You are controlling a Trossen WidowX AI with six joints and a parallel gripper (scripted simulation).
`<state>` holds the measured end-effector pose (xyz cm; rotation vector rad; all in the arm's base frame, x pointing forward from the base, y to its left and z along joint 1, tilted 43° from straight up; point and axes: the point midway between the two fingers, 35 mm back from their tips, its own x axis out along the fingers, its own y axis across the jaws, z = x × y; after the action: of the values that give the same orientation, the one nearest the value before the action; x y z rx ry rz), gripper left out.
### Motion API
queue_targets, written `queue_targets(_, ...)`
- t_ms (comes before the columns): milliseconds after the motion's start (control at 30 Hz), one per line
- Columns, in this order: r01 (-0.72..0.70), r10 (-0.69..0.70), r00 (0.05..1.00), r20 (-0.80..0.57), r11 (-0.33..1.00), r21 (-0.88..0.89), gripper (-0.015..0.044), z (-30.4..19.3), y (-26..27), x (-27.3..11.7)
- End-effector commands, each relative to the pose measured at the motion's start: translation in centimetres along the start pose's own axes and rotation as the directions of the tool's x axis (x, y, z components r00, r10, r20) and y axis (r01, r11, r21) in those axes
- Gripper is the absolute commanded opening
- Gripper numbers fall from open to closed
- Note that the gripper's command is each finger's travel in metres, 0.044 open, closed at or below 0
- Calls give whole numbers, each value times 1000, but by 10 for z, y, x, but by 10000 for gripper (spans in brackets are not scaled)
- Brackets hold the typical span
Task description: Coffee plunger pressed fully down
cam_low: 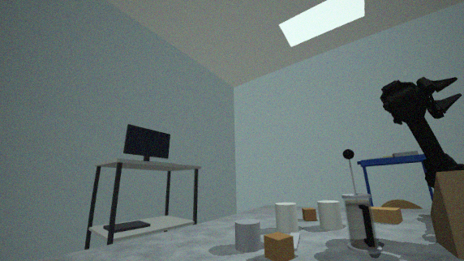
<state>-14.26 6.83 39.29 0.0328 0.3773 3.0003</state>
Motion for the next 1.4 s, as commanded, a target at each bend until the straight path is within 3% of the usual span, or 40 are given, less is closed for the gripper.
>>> queue_targets(0,-10,10,1000,-2,1000,-3,426,0,2,0)
queue_targets(133,-111,110,994,-20,993,-35,440,-6,28,3)
queue_targets(300,-376,371,926,-69,924,-76,440,-19,91,-6)
queue_targets(533,-538,529,842,-105,839,-88,440,-29,133,-25)
queue_targets(733,-778,756,627,-188,618,-111,440,-50,192,-78)
queue_targets(933,-904,870,427,-247,410,-118,440,-67,219,-129)
queue_targets(1367,-985,941,154,-303,123,-117,440,-81,231,-195)
